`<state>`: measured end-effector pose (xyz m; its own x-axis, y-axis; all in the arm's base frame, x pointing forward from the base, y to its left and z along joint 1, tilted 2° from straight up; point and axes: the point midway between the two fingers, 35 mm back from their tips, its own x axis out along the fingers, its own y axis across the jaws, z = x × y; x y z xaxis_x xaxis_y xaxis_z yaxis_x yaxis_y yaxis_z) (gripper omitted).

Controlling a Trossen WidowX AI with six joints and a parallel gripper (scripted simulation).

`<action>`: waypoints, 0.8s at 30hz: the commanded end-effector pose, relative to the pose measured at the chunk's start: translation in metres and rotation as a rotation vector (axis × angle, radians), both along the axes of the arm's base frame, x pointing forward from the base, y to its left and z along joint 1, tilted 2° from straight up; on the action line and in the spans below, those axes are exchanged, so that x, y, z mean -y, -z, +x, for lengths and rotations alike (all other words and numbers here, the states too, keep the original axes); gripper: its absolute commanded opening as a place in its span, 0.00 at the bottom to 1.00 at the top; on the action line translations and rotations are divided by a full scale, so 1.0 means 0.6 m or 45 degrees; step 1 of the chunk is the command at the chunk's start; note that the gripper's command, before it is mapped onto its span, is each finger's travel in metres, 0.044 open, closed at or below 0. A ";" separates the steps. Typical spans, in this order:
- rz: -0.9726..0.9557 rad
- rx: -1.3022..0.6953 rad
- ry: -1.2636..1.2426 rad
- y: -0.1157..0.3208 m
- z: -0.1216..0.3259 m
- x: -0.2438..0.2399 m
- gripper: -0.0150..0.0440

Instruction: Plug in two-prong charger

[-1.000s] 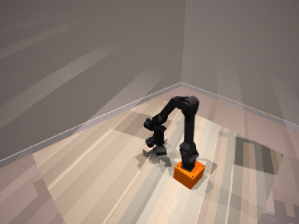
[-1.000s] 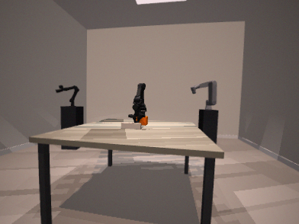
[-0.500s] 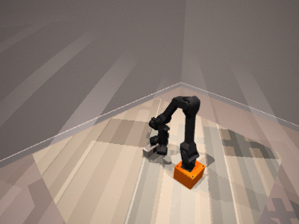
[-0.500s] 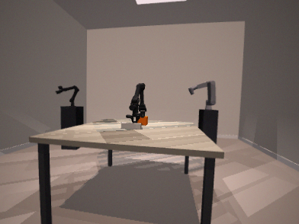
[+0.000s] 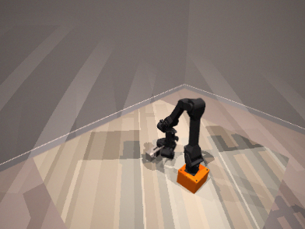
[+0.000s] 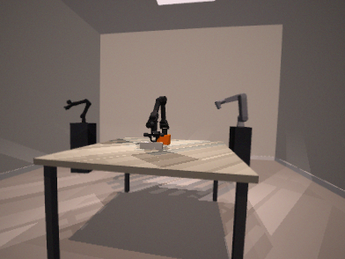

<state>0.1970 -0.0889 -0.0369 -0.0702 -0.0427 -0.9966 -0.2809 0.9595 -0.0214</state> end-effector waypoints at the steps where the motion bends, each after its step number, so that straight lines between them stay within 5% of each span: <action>1: 0.003 0.007 0.077 0.002 -0.008 0.006 0.25; 24: -0.003 0.009 0.388 0.011 -0.031 0.039 0.25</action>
